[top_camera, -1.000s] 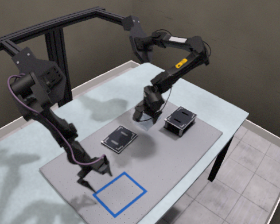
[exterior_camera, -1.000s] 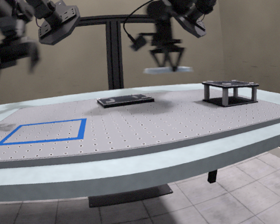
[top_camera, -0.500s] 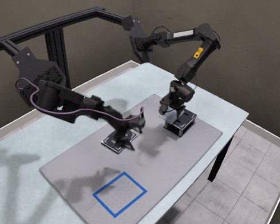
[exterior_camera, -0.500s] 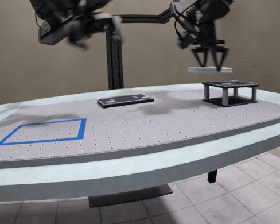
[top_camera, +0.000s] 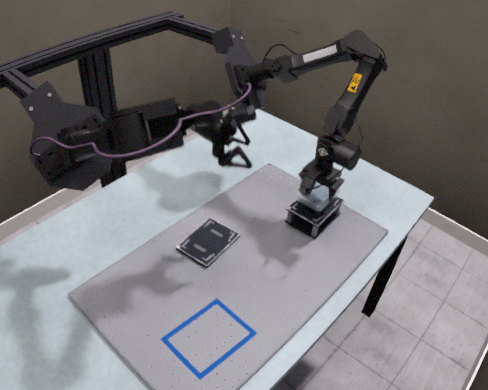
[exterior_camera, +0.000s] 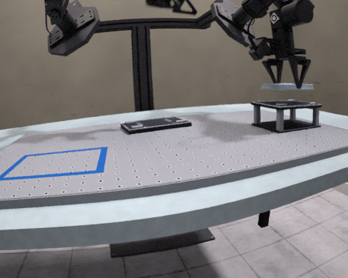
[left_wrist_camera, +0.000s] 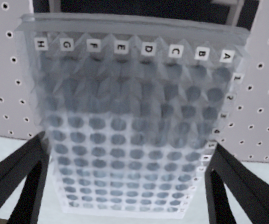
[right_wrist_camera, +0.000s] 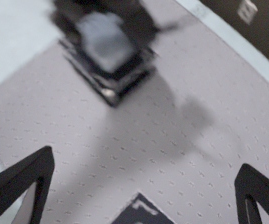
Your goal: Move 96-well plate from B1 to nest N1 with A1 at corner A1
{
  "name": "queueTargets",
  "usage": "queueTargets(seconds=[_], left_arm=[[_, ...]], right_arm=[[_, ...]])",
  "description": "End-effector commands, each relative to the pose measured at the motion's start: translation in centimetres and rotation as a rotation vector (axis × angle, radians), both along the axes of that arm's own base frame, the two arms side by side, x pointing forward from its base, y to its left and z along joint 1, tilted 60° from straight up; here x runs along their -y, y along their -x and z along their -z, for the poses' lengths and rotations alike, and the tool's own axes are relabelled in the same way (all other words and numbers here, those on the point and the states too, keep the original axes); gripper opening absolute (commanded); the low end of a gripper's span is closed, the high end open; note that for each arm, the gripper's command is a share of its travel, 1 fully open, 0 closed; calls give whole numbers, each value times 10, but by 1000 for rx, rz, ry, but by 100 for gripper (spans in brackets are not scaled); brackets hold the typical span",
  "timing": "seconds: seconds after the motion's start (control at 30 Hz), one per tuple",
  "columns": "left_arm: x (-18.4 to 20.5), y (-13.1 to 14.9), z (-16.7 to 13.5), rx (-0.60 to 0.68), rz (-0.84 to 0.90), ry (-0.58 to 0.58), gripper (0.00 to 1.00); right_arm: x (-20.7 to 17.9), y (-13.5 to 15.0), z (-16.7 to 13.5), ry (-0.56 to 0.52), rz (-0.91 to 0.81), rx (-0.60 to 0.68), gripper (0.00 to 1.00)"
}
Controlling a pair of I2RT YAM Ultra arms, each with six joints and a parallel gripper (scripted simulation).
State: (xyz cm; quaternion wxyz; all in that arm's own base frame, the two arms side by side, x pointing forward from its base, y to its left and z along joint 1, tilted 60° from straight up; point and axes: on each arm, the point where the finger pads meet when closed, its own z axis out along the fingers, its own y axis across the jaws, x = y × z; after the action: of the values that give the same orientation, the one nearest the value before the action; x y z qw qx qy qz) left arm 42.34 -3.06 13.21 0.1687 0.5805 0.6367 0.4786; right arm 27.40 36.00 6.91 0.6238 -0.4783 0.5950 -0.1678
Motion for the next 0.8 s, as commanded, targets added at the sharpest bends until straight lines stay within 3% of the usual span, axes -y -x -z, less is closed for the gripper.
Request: queueTargets(seconds=[0.0,0.1,0.77], left_arm=[[4,6,-3,-18,37,-1,80],[4,6,-3,-17,36,-1,80],[-1,-3,12,-17,27,-2,80]], right_arm=[[-34,46,-2,10,-67,63,100],[-42,62,4,23,-111,60,100],[-43,63,1,14,-113,62,100]])
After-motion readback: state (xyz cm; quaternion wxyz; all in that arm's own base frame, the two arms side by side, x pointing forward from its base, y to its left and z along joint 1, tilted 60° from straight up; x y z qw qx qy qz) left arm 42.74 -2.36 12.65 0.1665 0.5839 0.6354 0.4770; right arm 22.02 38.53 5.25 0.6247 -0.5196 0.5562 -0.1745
